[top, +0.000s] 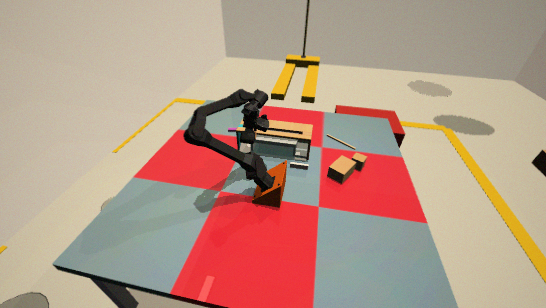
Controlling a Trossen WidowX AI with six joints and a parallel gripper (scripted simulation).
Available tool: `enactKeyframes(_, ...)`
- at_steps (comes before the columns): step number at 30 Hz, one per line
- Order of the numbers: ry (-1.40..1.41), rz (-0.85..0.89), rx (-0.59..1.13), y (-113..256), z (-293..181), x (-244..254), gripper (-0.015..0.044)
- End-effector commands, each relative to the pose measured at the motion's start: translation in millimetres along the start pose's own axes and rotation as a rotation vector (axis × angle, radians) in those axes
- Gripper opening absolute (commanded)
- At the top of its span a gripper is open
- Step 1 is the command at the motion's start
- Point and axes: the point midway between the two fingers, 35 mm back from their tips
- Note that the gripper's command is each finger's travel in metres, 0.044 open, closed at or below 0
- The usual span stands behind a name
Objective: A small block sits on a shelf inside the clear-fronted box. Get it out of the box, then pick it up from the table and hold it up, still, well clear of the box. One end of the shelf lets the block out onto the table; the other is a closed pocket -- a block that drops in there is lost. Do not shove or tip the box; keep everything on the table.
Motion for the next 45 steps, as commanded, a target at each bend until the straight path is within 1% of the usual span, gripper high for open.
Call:
enactKeyframes(1, -0.136, 0.017, 0.009, 4.2, 0.4, 2.1, 0.0000)
enactKeyframes(24, -1.120, 0.078, 0.112, 27.5, 4.5, 5.9, 0.0000)
enactKeyframes(45, -1.148, 0.079, 0.116, 28.2, 4.6, 6.0, 0.0000)
Point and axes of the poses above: the point midway between the two fingers, 35 mm back from their tips, its own y axis back along the fingers, its own x axis across the jaws, z = x × y, and after that the axes turned 15 degrees about y, right-handed
